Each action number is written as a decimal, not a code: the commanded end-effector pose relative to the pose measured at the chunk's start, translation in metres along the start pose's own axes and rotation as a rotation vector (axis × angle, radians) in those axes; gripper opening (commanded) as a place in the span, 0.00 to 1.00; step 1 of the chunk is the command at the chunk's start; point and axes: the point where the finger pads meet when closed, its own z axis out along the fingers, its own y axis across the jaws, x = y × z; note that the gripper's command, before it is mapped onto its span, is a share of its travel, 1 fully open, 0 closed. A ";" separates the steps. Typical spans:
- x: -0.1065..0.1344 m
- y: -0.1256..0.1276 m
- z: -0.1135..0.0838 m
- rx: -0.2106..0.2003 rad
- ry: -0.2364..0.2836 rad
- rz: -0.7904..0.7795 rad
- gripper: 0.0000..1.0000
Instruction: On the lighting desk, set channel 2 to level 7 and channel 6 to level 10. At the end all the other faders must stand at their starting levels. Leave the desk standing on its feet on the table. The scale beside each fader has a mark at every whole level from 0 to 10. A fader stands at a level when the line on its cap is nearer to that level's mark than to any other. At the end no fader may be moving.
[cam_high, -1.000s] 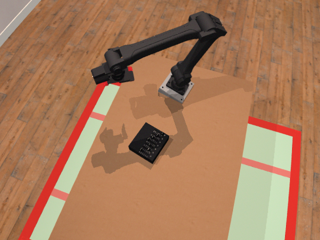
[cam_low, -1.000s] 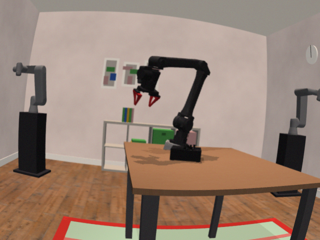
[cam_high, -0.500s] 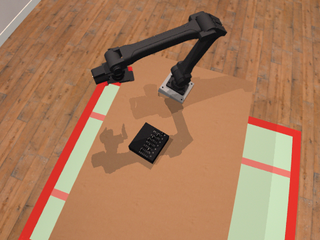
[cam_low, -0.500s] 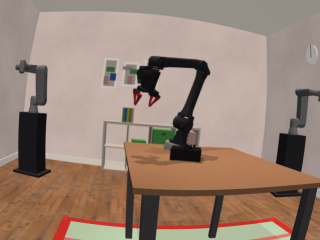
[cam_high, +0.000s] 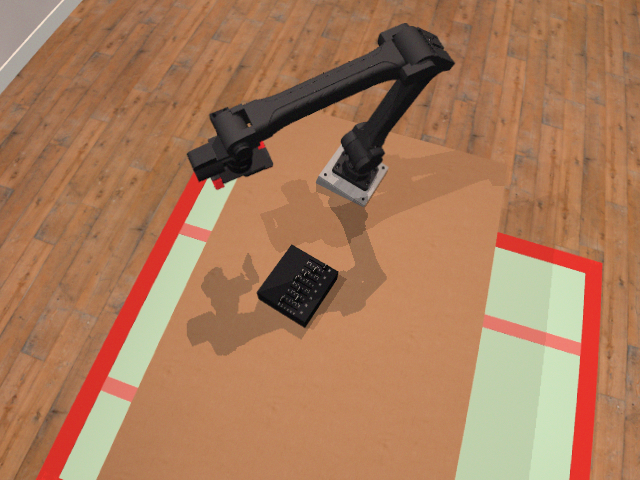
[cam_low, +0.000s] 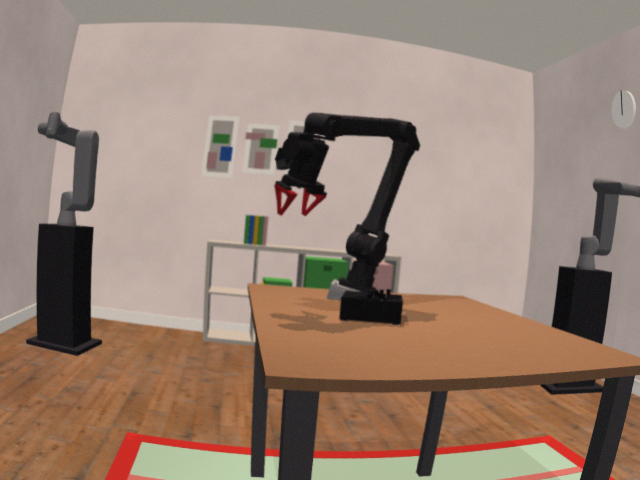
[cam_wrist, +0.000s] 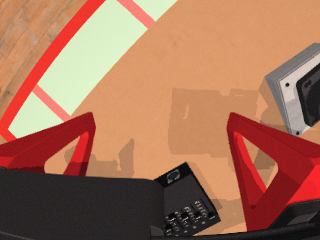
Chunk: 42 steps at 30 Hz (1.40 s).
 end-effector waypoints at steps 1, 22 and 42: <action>0.018 0.010 -0.013 -0.061 0.015 -0.228 1.00; 0.111 0.009 -0.031 -0.199 0.090 -1.050 1.00; 0.204 -0.011 -0.051 -0.397 0.105 -1.874 1.00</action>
